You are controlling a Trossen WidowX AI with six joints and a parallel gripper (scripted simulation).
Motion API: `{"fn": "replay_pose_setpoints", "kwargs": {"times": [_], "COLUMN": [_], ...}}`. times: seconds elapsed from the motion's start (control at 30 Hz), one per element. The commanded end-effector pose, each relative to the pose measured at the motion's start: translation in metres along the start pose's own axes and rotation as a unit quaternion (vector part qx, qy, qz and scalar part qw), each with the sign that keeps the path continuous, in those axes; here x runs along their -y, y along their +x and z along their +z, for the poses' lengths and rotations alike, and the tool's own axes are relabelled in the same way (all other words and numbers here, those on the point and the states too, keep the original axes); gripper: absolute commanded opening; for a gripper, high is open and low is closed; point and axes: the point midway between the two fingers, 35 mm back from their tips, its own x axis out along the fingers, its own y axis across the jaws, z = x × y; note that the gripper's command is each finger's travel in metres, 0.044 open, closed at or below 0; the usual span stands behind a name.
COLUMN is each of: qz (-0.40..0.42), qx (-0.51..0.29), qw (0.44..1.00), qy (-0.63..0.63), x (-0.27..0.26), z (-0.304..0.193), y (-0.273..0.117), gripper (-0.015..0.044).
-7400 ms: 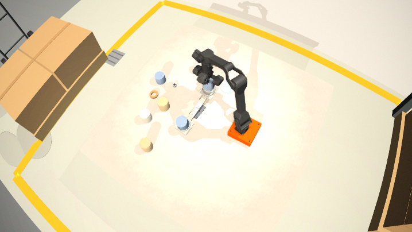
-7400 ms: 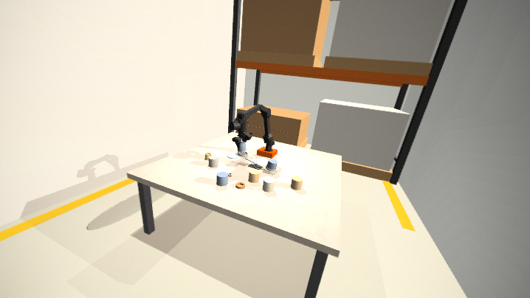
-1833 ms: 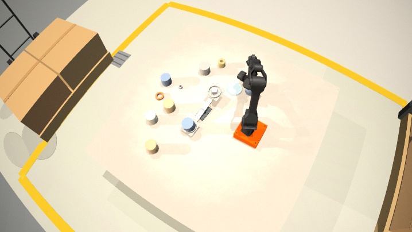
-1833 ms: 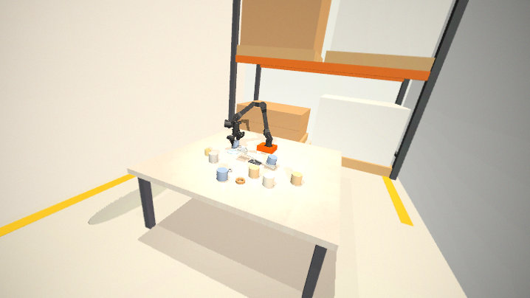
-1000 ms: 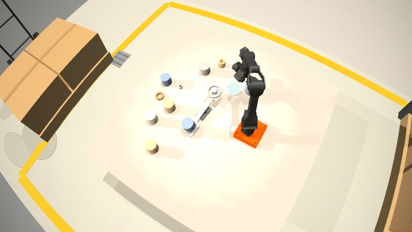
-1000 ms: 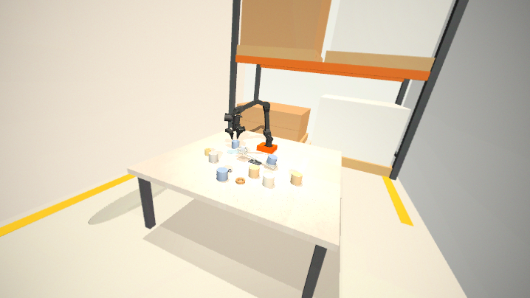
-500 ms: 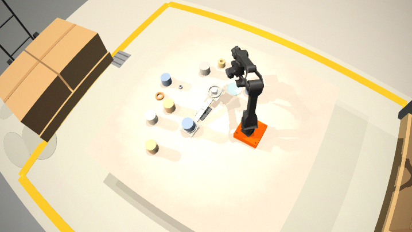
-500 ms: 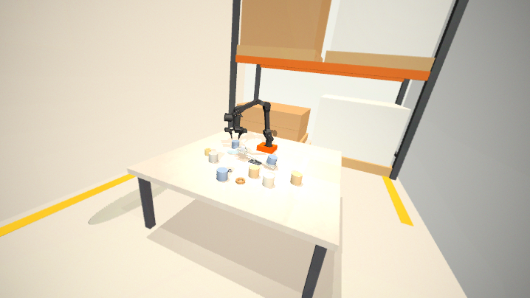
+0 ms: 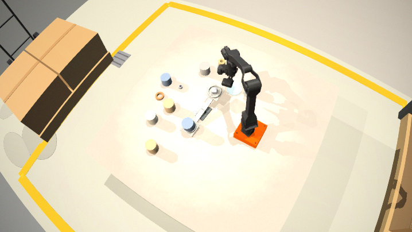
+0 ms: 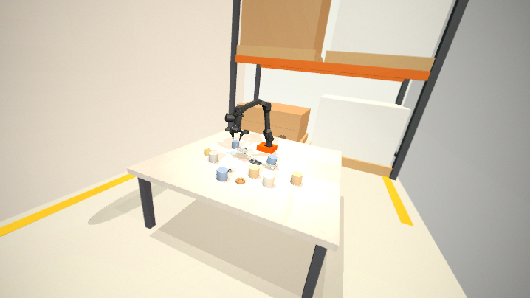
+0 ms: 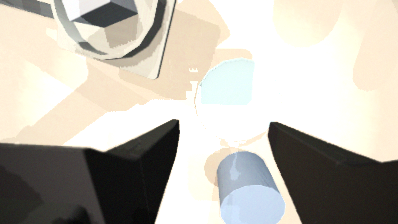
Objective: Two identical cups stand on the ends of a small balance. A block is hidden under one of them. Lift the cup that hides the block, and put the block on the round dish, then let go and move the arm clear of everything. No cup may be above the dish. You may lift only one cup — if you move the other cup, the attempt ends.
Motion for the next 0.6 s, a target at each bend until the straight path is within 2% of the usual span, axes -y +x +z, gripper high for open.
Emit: {"fn": "replay_pose_setpoints", "kwargs": {"times": [0.0, 0.57], "qz": [0.000, 0.003], "qx": [-0.001, -0.009], "qw": [0.998, 0.939], "qy": [0.065, 0.345], "x": [-0.006, -0.039], "z": [0.010, 0.049], "y": [-0.002, -0.010], "gripper": [0.0260, 0.0260]}}
